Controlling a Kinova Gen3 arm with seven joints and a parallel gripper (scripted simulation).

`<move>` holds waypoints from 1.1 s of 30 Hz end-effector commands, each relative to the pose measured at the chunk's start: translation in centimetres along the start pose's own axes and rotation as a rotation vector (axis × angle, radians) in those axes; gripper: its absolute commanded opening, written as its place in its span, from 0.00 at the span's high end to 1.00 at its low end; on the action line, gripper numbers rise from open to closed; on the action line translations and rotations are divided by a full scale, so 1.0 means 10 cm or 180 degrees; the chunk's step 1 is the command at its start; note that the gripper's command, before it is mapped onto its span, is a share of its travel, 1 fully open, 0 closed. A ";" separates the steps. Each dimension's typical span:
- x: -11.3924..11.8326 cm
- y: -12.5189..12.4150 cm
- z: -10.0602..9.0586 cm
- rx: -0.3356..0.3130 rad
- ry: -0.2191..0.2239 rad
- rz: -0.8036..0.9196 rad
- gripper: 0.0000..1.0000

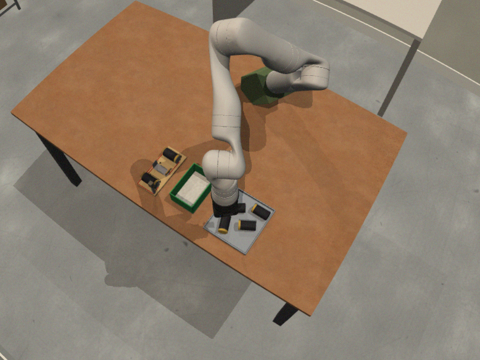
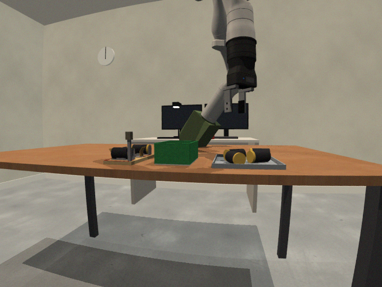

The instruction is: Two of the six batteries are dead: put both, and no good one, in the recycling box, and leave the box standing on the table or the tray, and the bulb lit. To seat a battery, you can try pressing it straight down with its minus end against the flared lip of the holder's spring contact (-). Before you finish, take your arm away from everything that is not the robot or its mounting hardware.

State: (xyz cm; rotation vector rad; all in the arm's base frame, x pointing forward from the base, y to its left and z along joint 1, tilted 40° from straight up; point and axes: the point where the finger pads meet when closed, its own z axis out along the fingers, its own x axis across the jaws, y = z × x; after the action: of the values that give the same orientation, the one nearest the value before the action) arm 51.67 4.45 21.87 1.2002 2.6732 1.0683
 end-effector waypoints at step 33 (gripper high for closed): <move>-0.01 0.01 -0.02 -0.0001 -0.0024 0.1174 0.10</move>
State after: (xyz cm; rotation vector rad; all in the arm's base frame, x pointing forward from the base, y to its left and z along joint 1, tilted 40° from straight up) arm 51.74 4.40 21.95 1.7373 2.5062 1.0947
